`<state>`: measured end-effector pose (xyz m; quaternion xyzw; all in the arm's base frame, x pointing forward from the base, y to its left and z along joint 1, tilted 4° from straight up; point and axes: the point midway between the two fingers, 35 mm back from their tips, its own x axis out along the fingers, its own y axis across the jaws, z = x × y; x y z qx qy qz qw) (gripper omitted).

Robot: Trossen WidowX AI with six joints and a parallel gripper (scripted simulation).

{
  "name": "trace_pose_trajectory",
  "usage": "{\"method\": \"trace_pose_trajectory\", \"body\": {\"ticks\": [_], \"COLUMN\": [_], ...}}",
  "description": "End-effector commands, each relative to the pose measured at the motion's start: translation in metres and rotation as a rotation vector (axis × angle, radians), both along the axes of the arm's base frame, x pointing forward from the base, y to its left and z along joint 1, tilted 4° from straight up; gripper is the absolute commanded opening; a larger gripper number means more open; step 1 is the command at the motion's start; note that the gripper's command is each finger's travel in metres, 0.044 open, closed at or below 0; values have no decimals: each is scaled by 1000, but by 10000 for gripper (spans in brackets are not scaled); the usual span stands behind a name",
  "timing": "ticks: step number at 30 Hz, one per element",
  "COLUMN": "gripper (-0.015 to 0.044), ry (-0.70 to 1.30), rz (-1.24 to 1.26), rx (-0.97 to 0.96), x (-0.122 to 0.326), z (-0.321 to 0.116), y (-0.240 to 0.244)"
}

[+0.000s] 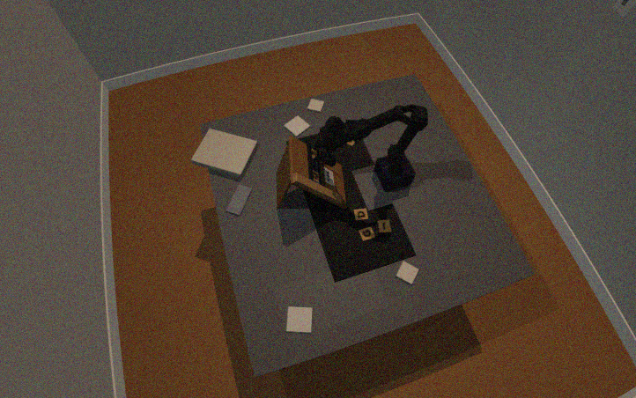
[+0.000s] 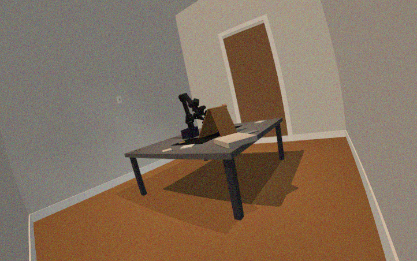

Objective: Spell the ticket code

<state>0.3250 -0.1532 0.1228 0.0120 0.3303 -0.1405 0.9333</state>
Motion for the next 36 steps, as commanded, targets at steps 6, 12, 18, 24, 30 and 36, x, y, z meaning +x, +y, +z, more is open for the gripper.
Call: {"method": "trace_pose_trajectory", "body": {"ticks": [6, 12, 18, 24, 30, 36], "gripper": [0, 0, 0, 0, 0, 0], "ry": [-3, -3, -3, -3, -4, -4], "rz": [-7, -7, -7, -7, -7, -7], "rx": [1, 1, 2, 2, 3, 3], "x": [1, 2, 3, 4, 5, 6], "z": [0, 0, -1, -1, -1, -1], "y": [5, 8, 11, 15, 18, 21]}}
